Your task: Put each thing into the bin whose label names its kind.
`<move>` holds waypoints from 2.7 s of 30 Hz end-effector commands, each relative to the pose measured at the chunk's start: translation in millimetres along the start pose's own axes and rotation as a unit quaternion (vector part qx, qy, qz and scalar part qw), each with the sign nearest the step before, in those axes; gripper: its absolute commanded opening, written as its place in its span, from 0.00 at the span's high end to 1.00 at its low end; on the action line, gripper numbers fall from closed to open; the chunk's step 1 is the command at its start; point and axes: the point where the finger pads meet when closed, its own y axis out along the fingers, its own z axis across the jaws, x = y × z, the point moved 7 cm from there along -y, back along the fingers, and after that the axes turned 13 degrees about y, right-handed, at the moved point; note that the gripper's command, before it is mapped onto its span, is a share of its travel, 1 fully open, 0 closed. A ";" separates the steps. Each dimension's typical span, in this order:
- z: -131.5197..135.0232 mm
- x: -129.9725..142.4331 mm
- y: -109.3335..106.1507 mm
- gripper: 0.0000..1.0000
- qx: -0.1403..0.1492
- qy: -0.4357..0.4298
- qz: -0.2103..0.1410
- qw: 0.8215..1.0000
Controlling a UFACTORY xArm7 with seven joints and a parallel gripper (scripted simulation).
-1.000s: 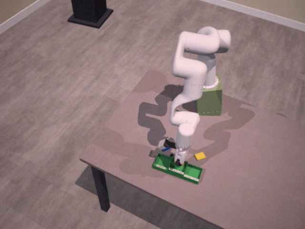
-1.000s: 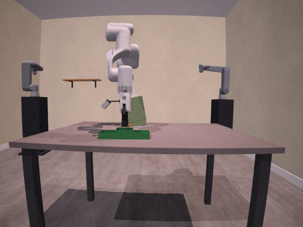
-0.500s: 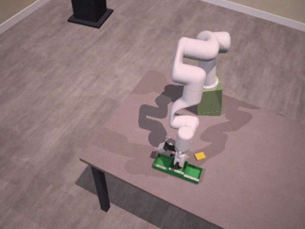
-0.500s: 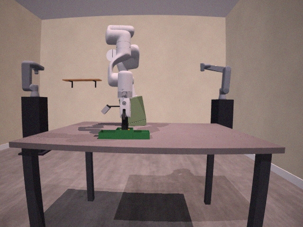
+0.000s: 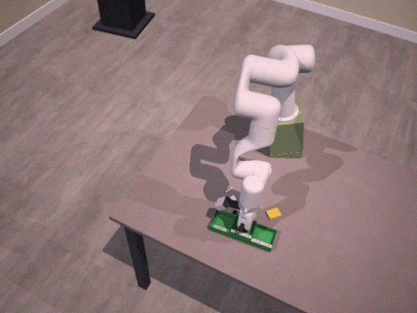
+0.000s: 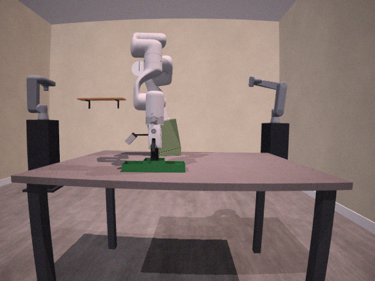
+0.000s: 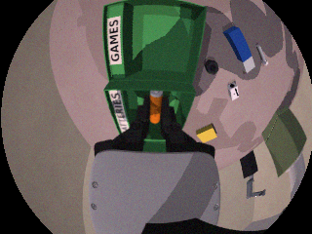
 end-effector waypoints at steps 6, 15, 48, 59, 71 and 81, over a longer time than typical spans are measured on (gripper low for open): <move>-1.1 0.5 -1.0 0.72 -0.002 0.000 -0.001 1.000; -1.2 0.5 -1.1 0.72 -0.002 0.000 -0.001 1.000; -1.1 0.5 -30.4 0.72 -0.002 0.000 -0.001 1.000; -1.1 0.5 -52.4 0.72 -0.002 0.000 -0.001 1.000; 28.3 -40.4 -53.3 0.70 -0.001 0.110 -0.001 0.994; 49.1 -70.4 -53.9 0.70 0.005 0.236 0.001 0.972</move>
